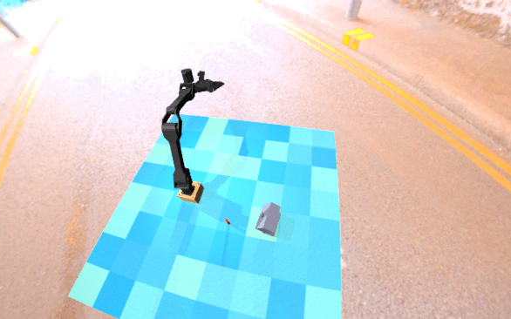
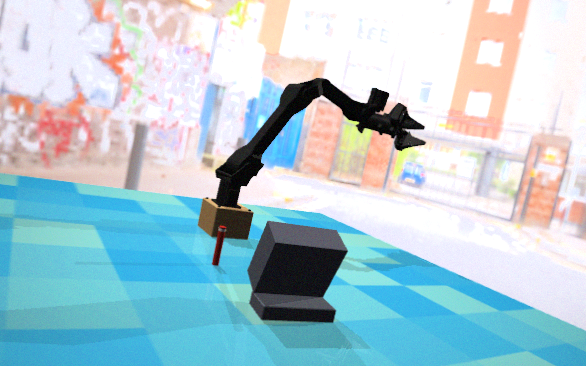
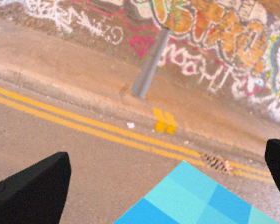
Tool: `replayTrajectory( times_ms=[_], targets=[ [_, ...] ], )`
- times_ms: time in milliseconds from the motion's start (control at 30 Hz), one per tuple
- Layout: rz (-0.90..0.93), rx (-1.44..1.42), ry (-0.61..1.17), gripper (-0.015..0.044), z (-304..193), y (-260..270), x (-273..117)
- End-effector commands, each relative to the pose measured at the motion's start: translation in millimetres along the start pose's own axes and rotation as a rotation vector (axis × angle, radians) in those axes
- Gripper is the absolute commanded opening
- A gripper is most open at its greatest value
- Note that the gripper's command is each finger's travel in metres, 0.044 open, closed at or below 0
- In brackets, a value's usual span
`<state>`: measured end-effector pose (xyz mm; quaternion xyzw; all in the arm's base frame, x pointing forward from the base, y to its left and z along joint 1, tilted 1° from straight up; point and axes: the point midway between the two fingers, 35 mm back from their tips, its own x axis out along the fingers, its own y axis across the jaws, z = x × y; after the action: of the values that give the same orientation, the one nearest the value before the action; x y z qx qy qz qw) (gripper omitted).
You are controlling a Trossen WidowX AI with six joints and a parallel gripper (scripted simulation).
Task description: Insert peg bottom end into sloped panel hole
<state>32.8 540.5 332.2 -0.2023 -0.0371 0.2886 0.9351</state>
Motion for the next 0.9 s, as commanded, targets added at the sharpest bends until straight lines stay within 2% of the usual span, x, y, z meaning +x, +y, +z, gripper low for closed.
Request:
replayTrajectory(
  times_ms=[0, 867],
  targets=[
    [-0.027, -0.003, 0.011, 0.0440, -2.5, -20.7, 17.9],
    [-0.110, -0.134, 0.200, 0.0440, -79.9, -119.0, 122.5]
  ],
)
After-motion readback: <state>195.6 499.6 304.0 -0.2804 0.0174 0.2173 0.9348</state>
